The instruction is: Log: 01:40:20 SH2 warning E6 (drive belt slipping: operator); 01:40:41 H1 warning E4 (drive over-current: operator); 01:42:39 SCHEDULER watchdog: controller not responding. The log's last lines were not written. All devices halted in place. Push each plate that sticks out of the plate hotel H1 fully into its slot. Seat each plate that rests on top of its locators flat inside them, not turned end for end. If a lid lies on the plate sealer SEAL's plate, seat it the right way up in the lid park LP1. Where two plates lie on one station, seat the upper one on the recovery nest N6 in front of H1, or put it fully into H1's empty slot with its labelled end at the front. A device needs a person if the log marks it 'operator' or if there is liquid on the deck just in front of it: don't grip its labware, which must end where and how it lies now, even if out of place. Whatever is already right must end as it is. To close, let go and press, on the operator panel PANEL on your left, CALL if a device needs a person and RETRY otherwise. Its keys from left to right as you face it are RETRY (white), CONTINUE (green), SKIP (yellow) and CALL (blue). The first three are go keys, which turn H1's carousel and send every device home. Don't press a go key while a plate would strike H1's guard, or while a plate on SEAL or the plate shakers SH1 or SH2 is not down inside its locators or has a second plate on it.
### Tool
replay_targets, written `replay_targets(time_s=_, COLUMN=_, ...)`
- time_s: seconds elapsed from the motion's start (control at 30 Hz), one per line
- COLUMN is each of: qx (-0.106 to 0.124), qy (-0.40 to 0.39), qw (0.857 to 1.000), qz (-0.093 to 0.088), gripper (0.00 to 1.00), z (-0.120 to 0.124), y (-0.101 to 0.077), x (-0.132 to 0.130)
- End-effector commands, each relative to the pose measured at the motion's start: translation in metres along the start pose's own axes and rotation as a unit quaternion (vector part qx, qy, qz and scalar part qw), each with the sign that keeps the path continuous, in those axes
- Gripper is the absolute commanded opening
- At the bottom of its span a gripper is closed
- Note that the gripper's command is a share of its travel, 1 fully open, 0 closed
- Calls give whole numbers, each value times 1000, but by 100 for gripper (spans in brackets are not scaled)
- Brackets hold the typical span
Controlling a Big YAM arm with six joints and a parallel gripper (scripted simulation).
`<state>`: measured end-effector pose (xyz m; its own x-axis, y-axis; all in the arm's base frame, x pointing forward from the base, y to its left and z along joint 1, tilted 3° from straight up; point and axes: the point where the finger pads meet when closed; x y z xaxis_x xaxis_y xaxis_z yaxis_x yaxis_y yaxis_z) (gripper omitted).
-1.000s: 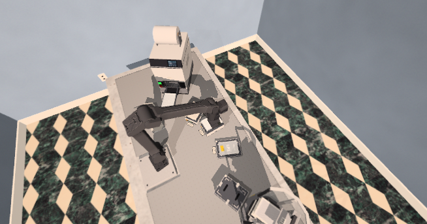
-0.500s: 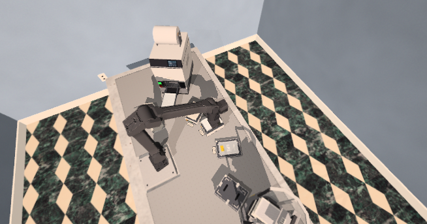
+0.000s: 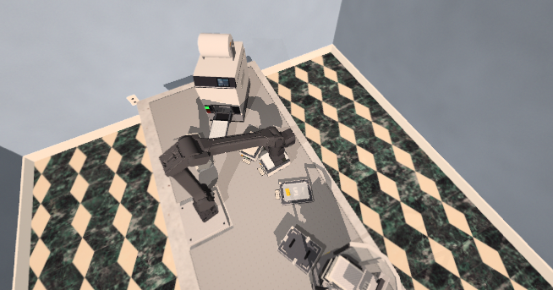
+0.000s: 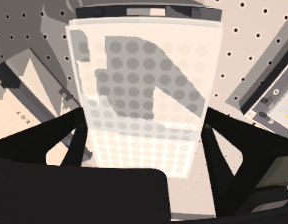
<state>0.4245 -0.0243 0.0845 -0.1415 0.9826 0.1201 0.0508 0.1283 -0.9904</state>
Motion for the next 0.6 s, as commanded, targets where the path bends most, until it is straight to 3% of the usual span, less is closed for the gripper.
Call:
replay_targets(time_s=0.0, qx=0, qy=-3, qw=1000, qz=-2, gripper=84, z=-1, y=5, x=6)
replay_targets(time_s=0.57, qx=0, qy=-3, qw=1000, qz=-2, gripper=84, z=-1, y=7, x=6)
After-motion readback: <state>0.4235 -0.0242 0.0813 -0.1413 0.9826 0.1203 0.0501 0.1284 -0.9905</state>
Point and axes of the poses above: the point where the finger pads meet when closed, its own y axis out along the fingers, its own x axis across the jaws, z = x × y, and after that the axes turned 15 degrees about -y, right-handed
